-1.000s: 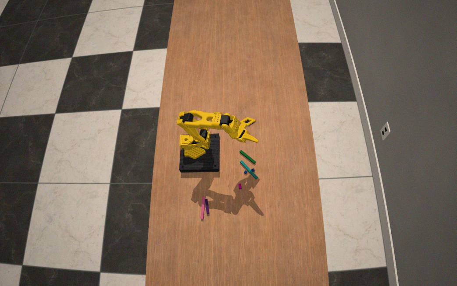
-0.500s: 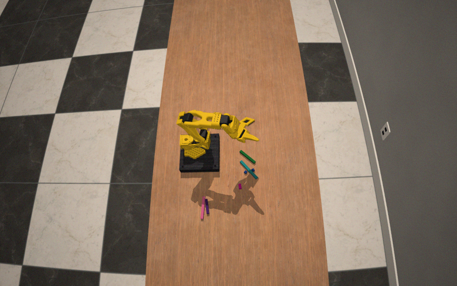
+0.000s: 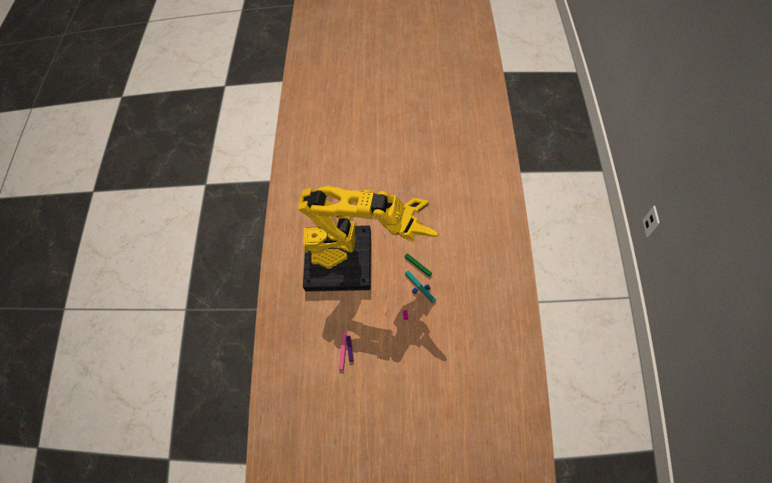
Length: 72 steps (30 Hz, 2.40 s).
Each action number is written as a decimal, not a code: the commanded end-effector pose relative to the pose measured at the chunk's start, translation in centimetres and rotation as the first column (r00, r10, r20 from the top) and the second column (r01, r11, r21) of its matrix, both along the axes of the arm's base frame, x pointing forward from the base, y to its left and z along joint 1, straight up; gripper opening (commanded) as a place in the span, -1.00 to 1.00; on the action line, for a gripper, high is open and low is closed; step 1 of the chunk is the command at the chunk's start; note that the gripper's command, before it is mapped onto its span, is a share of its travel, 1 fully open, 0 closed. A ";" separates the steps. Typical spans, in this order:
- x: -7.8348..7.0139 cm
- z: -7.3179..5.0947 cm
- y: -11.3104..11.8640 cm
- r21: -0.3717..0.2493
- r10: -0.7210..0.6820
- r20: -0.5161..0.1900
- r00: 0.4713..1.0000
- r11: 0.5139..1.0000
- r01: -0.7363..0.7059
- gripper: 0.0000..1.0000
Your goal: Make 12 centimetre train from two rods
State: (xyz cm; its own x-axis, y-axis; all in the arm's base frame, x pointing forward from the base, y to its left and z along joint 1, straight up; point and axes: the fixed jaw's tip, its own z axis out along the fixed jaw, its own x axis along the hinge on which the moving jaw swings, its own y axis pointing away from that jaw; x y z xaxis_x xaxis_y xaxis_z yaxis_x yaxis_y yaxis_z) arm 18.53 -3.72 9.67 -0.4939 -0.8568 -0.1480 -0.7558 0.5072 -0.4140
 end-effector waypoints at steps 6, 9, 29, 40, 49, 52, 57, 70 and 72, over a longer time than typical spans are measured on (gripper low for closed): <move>-0.2 -0.1 0.0 -0.008 0.022 -0.008 1.000 1.000 -0.022 1.00; -0.2 -0.1 0.0 -0.014 0.033 -0.007 0.999 0.999 -0.033 1.00; -0.6 -0.6 0.1 -0.028 0.083 -0.043 0.996 0.996 -0.084 1.00; -0.5 -0.5 0.0 -0.037 0.099 -0.038 0.994 0.994 -0.100 1.00; -0.6 -0.9 0.0 -0.043 0.125 -0.058 0.990 0.991 -0.127 1.00; -0.7 -1.1 0.0 -0.045 0.133 -0.065 0.989 0.990 -0.136 1.00; -0.6 -0.6 0.0 -0.049 0.129 -0.045 0.991 0.990 -0.131 1.00; -0.6 -0.7 0.0 -0.068 0.162 -0.041 0.986 0.984 -0.164 1.00; -0.6 -0.7 0.0 -0.069 0.164 -0.041 0.986 0.984 -0.167 1.00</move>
State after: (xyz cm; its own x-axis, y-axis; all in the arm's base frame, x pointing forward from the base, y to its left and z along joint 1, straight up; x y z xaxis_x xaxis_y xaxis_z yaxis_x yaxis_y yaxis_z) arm 17.99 -3.74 9.05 -0.3620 -0.9294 -0.0722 -0.8389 0.3585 -0.4096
